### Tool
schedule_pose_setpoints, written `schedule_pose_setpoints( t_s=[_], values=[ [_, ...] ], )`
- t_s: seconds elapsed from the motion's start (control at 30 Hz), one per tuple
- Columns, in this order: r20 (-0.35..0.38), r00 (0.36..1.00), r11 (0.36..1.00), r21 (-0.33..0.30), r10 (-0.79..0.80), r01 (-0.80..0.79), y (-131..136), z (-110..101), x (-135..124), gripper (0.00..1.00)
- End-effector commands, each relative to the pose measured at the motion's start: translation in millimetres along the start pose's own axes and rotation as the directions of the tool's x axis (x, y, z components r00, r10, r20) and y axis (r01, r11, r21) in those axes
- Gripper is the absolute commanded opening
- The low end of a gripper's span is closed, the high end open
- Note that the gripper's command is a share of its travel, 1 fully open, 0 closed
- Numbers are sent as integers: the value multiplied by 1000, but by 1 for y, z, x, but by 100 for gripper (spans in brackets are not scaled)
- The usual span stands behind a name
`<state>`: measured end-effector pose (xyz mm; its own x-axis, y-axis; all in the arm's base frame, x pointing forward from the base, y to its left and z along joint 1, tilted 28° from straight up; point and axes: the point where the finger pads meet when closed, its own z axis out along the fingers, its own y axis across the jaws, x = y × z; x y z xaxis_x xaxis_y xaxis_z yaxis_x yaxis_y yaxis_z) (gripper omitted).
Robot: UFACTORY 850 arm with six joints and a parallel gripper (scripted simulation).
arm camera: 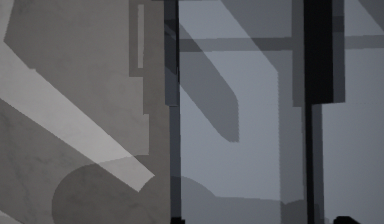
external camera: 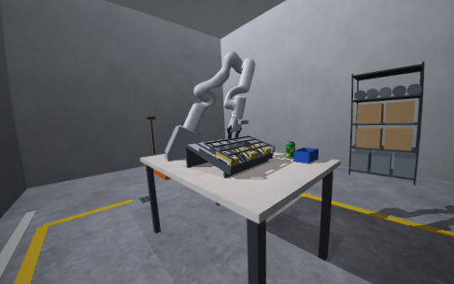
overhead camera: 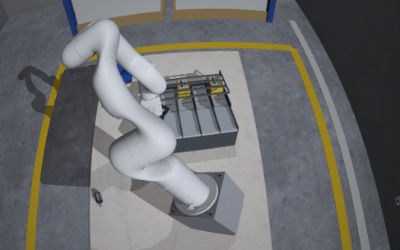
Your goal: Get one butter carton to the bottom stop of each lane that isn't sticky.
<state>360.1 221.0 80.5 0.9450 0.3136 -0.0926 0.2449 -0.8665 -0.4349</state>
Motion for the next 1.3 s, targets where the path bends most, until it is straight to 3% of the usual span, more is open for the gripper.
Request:
schedule_pose_setpoints(
  t_s=[0.0, 0.73, 0.77, 1.27],
  values=[
    [-1, 1000, 1000, 0, 0, 0, 0, 0, 0, 90],
    [-1, 1000, 1000, 0, 0, 0, 0, 0, 0, 92],
    [-1, 1000, 1000, 0, 0, 0, 0, 0, 0, 100],
    [-1, 1000, 1000, 0, 0, 0, 0, 0, 0, 100]
  ],
)
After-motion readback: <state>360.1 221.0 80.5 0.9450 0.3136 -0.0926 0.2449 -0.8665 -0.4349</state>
